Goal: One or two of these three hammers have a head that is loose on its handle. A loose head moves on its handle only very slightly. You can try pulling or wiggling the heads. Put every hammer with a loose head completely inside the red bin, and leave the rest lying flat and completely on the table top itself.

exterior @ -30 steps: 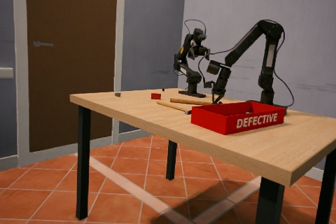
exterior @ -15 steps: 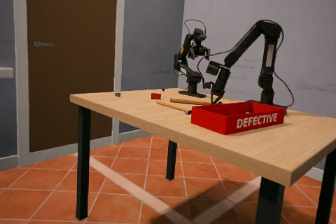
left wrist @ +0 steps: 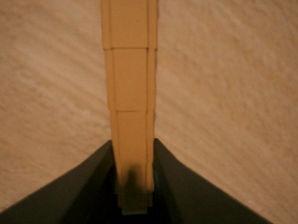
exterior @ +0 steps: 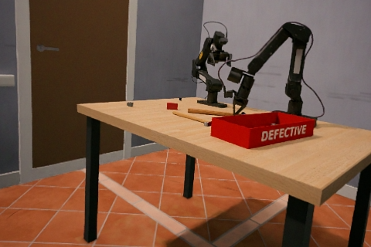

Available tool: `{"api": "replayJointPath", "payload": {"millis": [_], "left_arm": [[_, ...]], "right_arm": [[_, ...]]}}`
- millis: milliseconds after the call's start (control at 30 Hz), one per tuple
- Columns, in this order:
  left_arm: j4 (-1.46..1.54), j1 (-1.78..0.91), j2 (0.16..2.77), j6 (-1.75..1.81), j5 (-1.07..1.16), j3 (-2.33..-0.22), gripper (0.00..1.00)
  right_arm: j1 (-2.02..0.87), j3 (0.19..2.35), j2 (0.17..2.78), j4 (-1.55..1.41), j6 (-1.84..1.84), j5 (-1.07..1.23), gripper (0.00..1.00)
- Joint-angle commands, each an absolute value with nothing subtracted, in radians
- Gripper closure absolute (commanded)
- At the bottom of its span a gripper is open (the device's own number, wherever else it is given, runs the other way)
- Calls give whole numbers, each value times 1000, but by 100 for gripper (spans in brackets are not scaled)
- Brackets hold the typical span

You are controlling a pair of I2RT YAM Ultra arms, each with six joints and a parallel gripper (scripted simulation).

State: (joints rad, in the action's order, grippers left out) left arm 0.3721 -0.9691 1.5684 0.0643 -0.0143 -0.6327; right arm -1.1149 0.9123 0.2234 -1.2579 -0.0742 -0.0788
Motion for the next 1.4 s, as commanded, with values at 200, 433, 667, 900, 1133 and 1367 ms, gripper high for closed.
{"api": "replayJointPath", "payload": {"millis": [200, 433, 667, 900, 1133, 1367], "left_arm": [[370, -971, 1562, 62, -17, -635, 100], [489, -971, 1488, 59, -17, -693, 85], [700, -971, 1392, 59, -17, -808, 85], [789, -971, 1385, 59, -17, -833, 85], [883, -880, 1298, -128, 23, -846, 85], [931, -656, 1200, -401, 93, -803, 85]], "right_arm": [[-1119, 930, 215, -1279, -76, -81, 0], [-1119, 930, 215, -1279, -76, -81, 0], [-1119, 930, 215, -1279, -76, -81, 0], [-1119, 930, 215, -1279, -76, -81, 0], [-1120, 941, 216, -1256, -76, -80, 0], [-1129, 900, 290, -993, -61, -62, 0]]}}
